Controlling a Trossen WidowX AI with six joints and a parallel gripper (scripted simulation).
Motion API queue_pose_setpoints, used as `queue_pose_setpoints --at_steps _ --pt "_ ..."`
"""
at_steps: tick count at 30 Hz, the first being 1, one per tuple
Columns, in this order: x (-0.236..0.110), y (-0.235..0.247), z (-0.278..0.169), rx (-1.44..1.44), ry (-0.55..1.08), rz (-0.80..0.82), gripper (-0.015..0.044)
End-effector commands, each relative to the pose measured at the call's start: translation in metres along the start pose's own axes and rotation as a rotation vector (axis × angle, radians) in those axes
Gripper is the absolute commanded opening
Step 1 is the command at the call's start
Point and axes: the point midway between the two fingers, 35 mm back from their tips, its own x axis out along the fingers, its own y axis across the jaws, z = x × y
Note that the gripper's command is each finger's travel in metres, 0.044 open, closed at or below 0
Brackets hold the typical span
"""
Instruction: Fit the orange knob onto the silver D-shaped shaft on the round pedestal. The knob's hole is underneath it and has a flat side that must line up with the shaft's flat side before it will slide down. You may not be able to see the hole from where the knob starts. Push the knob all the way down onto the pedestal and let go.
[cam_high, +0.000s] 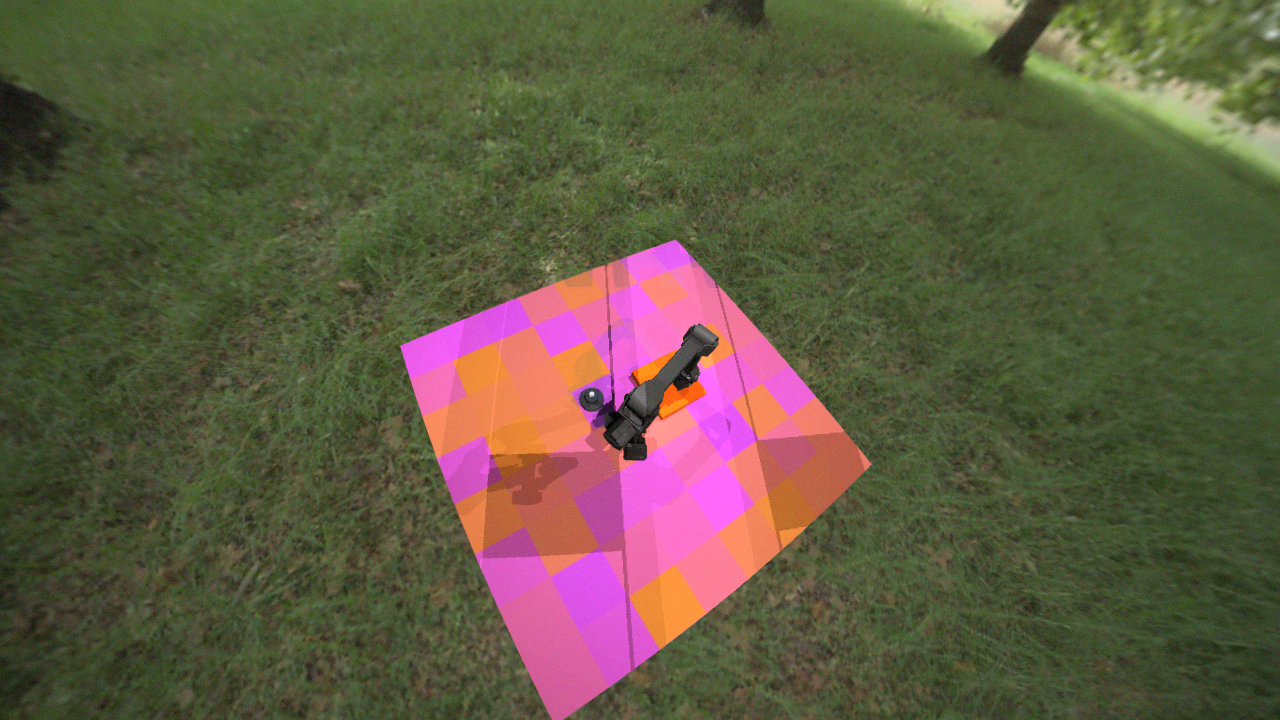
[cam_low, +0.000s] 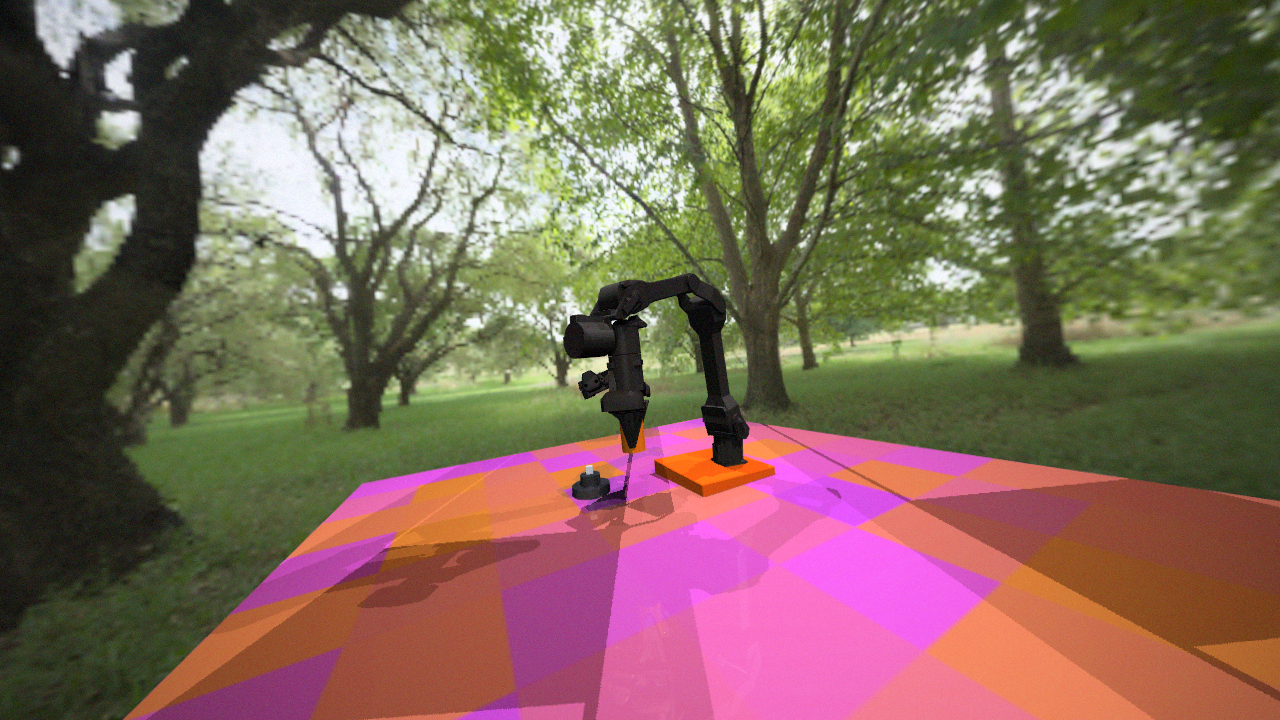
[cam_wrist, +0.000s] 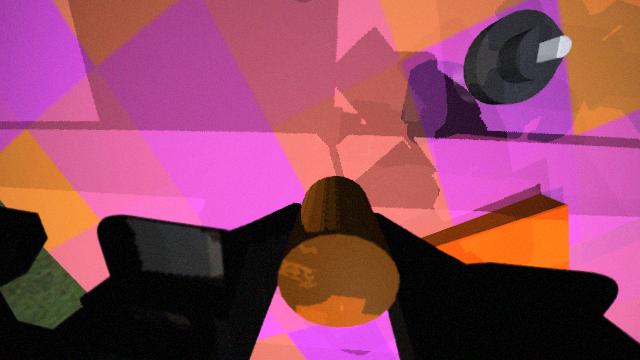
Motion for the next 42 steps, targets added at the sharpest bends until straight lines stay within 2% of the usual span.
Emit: queue_pose_setpoints --at_steps 1,42 --pt "-0.009 0.0 0.0 -0.004 -0.004 0.001 0.0" --pt "0.019 -0.084 0.087 0.013 -0.026 -0.013 0.0"
